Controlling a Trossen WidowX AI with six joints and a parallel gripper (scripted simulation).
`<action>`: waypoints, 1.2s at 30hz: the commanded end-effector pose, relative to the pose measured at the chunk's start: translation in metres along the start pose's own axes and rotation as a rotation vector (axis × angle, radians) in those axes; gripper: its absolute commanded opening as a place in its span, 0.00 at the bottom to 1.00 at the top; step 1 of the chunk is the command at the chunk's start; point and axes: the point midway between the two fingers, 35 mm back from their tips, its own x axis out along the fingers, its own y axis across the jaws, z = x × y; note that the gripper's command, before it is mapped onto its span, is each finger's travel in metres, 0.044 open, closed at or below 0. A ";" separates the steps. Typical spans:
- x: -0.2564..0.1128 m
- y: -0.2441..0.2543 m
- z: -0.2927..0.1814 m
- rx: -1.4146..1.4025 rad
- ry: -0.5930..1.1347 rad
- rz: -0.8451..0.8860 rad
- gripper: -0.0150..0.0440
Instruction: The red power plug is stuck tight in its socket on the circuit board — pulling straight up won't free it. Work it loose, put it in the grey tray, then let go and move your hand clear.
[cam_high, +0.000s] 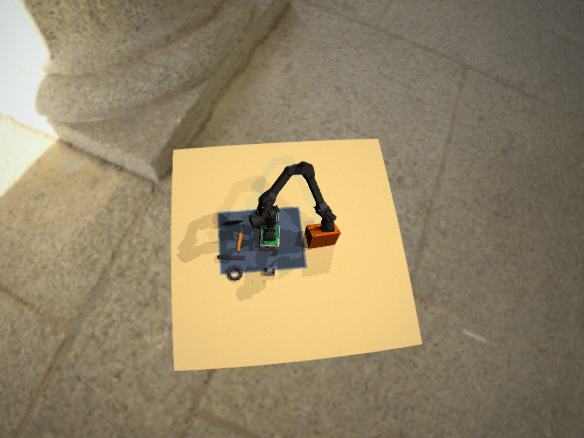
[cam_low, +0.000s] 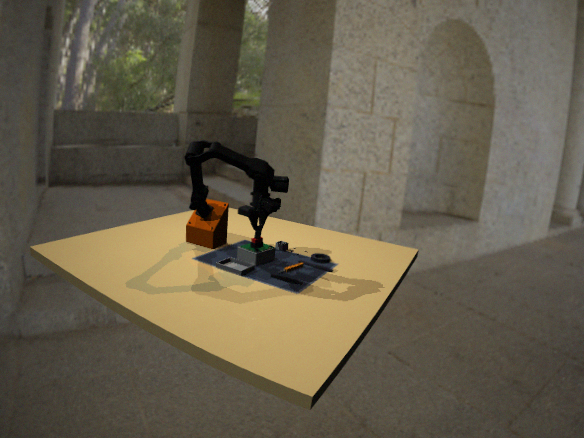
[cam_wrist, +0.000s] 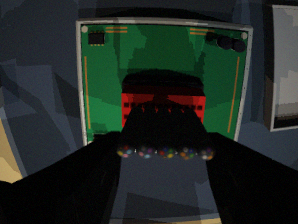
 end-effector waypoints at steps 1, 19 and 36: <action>-0.011 -0.007 0.000 0.000 -0.020 0.081 0.25; -0.022 0.005 0.000 0.002 -0.019 -0.053 0.25; 0.003 0.004 0.000 0.002 -0.020 -0.054 0.61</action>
